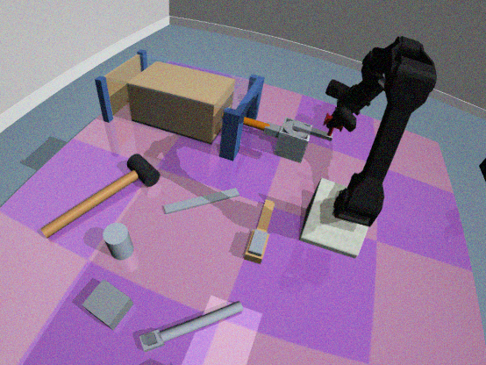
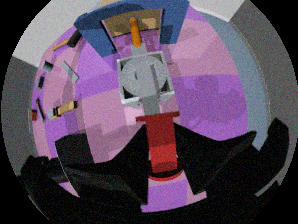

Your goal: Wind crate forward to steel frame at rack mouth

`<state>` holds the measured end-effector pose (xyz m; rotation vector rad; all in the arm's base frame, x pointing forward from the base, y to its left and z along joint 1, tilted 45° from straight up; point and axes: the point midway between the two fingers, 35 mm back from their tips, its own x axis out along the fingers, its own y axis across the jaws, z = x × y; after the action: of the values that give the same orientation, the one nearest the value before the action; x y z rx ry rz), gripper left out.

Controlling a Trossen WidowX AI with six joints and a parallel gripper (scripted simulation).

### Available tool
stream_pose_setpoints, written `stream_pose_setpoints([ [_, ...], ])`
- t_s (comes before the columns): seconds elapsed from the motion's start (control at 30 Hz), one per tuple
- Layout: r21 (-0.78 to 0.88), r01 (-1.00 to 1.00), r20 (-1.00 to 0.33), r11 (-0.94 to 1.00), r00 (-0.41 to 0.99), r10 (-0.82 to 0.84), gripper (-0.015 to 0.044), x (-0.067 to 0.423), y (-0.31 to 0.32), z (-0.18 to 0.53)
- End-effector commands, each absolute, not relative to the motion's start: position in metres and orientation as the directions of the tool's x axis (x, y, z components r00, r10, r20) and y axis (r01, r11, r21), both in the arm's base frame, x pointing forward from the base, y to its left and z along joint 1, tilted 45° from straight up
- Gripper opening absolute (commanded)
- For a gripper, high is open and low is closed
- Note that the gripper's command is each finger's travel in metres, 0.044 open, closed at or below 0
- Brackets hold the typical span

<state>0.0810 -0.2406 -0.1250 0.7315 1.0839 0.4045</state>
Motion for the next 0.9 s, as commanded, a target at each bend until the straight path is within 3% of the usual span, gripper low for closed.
stream_pose_setpoints([
  [0.0,0.681,0.041,-0.673,0.731,0.428,0.603,0.0000,0.085,-0.253,-0.138],
  [0.87,0.678,0.039,-0.674,0.734,0.430,0.601,0.0000,0.105,-0.282,-0.164],
])
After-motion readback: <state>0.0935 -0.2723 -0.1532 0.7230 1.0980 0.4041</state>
